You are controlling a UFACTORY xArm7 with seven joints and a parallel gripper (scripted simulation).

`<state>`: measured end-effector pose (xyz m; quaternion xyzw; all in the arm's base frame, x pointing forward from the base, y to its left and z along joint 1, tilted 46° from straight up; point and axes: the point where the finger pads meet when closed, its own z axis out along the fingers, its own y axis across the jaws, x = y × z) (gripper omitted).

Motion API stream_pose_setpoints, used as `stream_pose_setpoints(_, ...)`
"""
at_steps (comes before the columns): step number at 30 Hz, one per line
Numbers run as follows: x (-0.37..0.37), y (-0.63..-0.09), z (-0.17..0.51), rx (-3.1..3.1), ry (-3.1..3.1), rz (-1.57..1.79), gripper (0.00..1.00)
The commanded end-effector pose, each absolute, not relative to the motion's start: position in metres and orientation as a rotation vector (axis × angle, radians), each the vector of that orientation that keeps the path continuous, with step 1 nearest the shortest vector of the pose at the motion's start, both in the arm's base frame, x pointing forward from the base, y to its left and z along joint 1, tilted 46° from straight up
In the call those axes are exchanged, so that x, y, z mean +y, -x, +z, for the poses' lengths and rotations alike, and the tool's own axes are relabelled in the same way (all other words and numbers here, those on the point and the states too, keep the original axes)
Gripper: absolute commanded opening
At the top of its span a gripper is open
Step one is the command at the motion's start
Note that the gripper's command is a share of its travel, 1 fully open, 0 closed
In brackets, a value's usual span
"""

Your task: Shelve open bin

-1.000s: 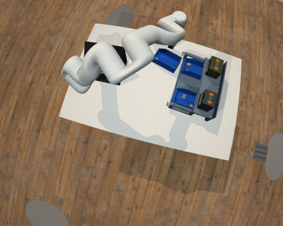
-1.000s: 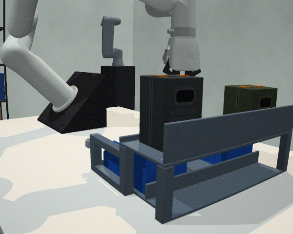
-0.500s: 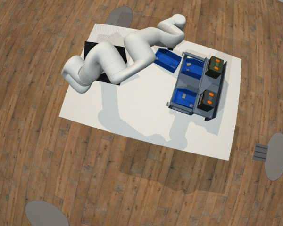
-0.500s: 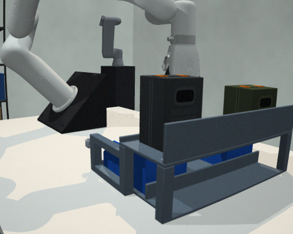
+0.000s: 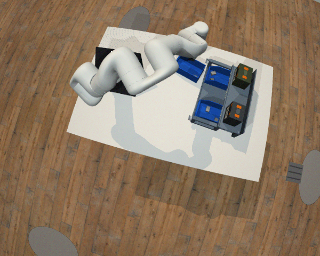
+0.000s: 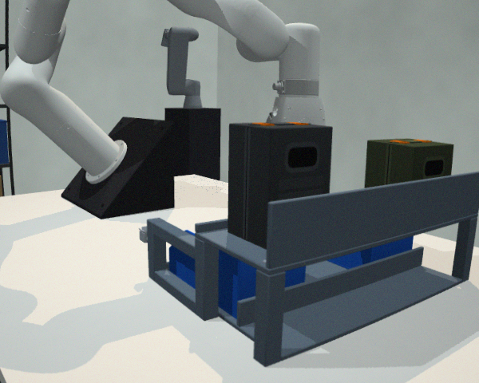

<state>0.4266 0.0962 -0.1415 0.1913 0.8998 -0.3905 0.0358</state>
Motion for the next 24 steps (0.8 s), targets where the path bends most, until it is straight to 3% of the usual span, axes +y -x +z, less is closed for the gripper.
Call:
stream_pose_setpoints(1,0.0985,-0.4276,-0.1408,2.765,-0.586,-1.193,0.28)
stream_pose_setpoints(24,0.1015,-0.4277,-0.1375,2.764,-0.586,-1.195,0.28)
